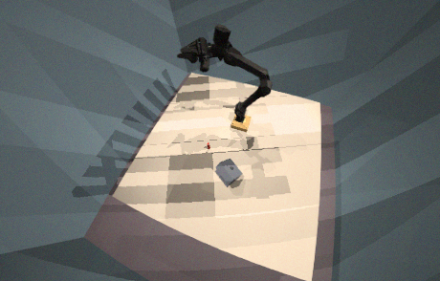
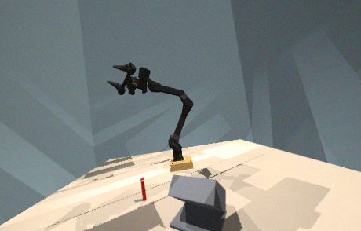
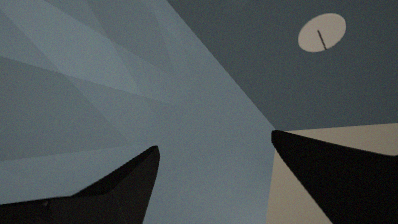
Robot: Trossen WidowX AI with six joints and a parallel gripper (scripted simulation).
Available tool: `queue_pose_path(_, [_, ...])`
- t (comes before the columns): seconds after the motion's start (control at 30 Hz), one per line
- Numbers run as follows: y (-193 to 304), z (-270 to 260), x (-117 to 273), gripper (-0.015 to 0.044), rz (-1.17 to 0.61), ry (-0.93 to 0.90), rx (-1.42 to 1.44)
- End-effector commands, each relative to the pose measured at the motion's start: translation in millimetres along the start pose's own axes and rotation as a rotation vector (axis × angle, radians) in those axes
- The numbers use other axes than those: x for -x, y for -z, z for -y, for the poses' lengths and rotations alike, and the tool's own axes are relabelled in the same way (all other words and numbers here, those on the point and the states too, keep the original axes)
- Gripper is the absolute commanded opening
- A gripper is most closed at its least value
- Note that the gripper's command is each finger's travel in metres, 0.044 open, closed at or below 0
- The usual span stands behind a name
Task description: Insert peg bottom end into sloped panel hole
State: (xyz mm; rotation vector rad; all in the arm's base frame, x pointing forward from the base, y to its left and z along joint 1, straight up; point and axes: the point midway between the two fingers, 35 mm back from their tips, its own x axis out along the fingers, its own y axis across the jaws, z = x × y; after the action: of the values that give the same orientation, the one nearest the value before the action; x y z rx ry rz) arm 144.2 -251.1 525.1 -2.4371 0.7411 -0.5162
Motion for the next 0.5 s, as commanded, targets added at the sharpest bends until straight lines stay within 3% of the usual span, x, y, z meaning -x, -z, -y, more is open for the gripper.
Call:
queue_pose_path(0.0, [-12,-12,-11,0.0440,0.036,-0.029,-0.115])
queue_pose_path(0.47, [-79,-46,-50,0.0440,0.202,-0.177,-0.524])
